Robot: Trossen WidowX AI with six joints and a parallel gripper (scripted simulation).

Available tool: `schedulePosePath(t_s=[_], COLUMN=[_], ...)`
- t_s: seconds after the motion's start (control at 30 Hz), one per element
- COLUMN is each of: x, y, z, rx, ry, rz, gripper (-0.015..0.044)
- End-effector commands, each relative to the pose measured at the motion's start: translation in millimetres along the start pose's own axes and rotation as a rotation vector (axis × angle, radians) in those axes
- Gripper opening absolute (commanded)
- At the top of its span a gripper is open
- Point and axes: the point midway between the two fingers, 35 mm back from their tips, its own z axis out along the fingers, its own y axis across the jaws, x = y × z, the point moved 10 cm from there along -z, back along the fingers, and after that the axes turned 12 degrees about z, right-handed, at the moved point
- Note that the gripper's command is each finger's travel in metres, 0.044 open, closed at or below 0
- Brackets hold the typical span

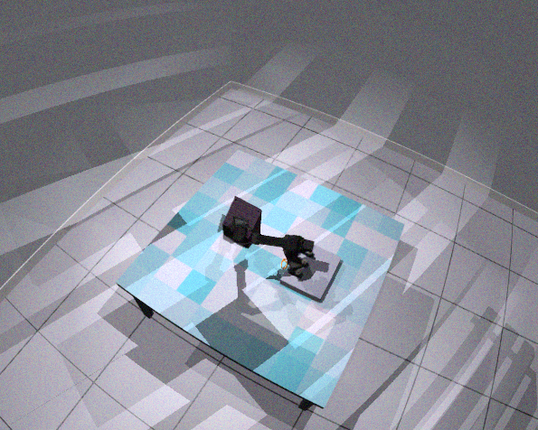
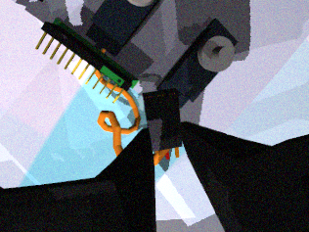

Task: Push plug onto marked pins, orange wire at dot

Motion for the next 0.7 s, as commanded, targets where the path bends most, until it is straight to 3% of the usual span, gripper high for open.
schedulePosePath(t_s=[0.0, 0.67], x=[5.2, 34.3], y=[14.5, 71.4], z=[0.7, 5.2], rx=[-0.007, -0.003], ry=[-0.001, 0.006], rz=[0.133, 0.687], gripper=[0.0000, 0.0000])
